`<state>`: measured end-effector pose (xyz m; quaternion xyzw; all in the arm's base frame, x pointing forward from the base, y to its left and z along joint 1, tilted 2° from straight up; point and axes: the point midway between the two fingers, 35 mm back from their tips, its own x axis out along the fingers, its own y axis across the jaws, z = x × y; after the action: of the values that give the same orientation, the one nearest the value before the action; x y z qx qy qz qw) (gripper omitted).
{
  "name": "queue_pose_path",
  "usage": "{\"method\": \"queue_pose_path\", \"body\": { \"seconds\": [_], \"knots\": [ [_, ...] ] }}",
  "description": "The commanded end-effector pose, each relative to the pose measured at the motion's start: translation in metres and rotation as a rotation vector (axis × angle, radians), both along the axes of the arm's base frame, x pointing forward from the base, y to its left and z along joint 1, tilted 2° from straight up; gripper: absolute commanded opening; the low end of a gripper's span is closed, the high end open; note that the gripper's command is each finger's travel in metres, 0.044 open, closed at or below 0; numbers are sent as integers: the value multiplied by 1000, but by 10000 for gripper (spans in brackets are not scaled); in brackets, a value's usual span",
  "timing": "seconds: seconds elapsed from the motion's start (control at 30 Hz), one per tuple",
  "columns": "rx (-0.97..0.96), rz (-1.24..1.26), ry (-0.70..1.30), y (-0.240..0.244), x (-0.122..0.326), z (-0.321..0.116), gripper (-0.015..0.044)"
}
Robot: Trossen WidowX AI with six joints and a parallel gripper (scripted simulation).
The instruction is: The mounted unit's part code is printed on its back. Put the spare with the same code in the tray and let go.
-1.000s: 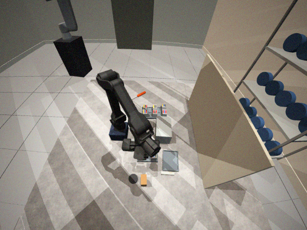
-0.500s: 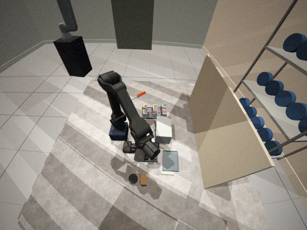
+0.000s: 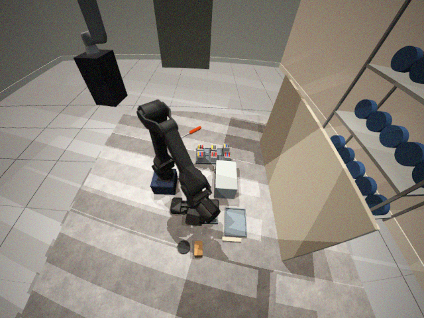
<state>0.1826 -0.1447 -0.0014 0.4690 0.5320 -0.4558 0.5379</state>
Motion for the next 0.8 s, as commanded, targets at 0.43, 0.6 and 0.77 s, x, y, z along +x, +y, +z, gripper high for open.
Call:
{"method": "queue_pose_path", "body": {
  "seconds": [0.43, 0.6, 0.77],
  "knots": [
    [5, -2, 6, 4, -4, -24, 300],
    [3, 1, 4, 3, -4, -23, 274],
    [3, 1, 4, 3, -4, -23, 162]
  ]
}}
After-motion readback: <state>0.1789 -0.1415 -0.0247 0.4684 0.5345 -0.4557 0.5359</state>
